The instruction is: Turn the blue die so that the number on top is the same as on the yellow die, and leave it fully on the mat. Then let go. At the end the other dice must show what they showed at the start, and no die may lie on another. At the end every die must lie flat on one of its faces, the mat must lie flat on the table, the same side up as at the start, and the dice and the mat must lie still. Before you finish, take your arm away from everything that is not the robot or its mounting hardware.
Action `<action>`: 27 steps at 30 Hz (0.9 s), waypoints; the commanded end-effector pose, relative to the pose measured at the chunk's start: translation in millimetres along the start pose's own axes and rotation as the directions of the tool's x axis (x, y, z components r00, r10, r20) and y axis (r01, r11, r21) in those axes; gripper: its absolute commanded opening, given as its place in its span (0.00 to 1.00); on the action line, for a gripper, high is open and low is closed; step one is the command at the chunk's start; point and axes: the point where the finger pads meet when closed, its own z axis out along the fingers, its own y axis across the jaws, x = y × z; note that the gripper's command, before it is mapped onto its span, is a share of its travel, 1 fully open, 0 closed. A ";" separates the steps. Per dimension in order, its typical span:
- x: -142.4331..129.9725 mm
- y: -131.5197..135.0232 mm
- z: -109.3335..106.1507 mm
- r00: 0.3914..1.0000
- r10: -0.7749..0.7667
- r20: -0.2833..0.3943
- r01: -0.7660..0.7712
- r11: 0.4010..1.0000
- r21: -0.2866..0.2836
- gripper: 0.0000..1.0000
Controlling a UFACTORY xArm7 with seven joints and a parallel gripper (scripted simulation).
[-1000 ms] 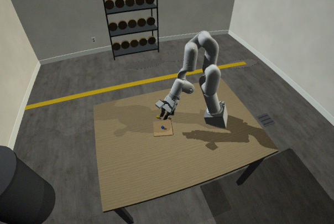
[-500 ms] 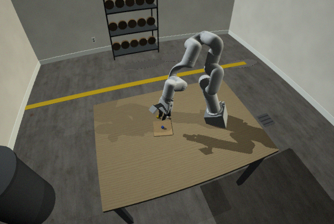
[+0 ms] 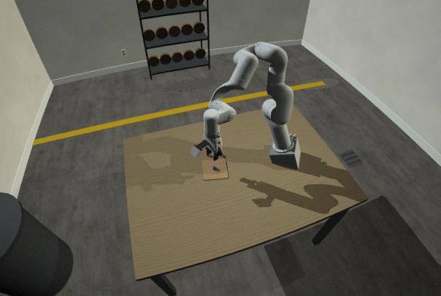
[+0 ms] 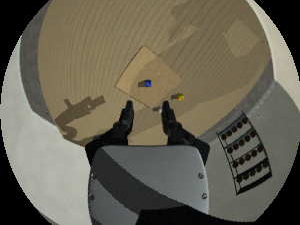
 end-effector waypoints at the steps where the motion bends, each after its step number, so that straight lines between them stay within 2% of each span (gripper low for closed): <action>1: 1.8 0.9 -1.3 1.000 0.000 0.008 0.000 1.000 0.000 1.00; 19: 1.9 0.9 -9.4 1.000 0.000 0.008 0.000 1.000 0.000 1.00; 27: 2.1 0.9 -32.8 1.000 0.000 0.008 0.000 1.000 0.000 1.00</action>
